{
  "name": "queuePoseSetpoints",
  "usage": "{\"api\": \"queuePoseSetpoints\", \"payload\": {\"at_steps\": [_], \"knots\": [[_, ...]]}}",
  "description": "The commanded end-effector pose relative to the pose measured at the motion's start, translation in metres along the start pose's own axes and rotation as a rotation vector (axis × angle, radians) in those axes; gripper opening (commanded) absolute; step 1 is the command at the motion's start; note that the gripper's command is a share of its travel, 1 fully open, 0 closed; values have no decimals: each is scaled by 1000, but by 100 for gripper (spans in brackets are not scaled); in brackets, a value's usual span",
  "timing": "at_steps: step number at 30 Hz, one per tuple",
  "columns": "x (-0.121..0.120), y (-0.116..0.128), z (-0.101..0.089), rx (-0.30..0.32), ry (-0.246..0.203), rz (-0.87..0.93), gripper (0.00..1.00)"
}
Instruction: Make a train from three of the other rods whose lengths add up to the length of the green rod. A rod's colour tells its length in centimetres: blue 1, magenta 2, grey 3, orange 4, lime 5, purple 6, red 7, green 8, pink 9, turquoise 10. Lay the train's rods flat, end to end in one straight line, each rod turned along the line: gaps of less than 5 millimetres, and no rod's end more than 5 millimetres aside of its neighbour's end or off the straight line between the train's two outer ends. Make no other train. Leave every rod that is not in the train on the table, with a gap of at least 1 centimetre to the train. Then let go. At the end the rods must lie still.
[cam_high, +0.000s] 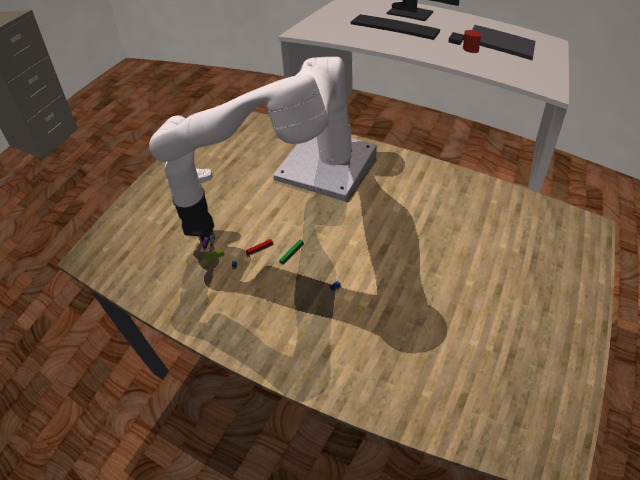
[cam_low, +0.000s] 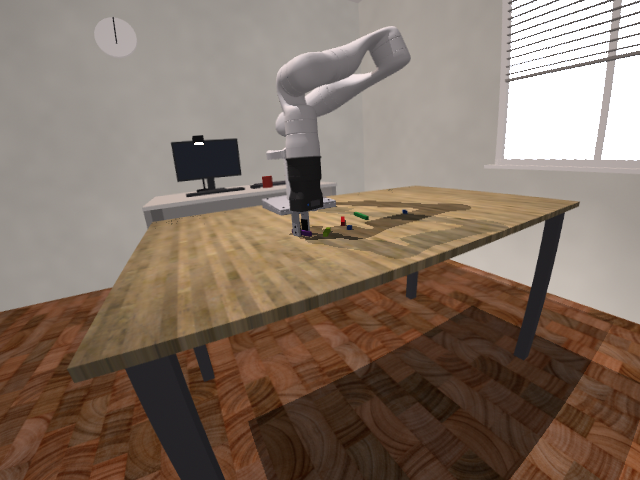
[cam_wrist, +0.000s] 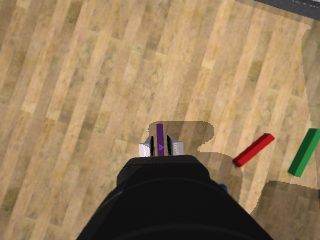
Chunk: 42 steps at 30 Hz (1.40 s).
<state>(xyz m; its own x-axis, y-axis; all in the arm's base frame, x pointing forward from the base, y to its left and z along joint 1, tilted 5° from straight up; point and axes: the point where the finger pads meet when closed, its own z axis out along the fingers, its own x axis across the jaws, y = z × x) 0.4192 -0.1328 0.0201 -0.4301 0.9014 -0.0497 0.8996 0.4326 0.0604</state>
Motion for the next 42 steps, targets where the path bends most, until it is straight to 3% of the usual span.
{"api": "queuePoseSetpoints", "payload": {"at_steps": [1,12,13,42], "knots": [[0,0,-1,-1,-1,0,54],[0,0,-1,-1,-1,0,54],[0,0,-1,-1,-1,0,24],[0,0,-1,-1,-1,0,24]]}}
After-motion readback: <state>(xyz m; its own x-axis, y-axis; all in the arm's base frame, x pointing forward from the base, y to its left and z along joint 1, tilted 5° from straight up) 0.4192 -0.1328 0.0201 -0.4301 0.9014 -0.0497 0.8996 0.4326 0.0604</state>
